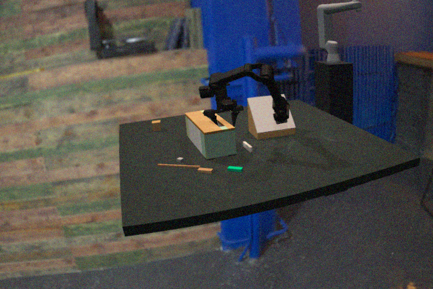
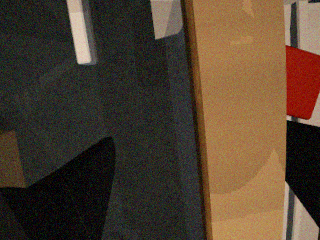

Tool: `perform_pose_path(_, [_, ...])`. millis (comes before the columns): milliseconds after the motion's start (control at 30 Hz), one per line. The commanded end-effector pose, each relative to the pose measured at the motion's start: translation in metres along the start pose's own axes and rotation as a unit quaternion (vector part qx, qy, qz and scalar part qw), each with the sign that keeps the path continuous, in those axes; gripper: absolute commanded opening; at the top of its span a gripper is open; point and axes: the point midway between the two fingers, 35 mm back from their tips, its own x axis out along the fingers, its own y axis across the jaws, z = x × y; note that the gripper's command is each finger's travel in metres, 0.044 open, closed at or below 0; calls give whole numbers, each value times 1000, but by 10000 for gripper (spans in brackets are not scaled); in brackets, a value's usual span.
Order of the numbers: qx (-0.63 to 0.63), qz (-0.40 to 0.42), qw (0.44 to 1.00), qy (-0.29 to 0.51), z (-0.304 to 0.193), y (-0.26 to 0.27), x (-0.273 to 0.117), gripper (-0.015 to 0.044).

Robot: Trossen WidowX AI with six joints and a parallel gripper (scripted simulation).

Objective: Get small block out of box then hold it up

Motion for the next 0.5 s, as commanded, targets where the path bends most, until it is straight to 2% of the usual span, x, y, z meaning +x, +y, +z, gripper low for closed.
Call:
perform_pose_path(0, [1, -2, 1000, 0, 5, -1, 0, 400])
perform_pose_path(467, [1, -2, 1000, -1, 19, -1, 3, 400])
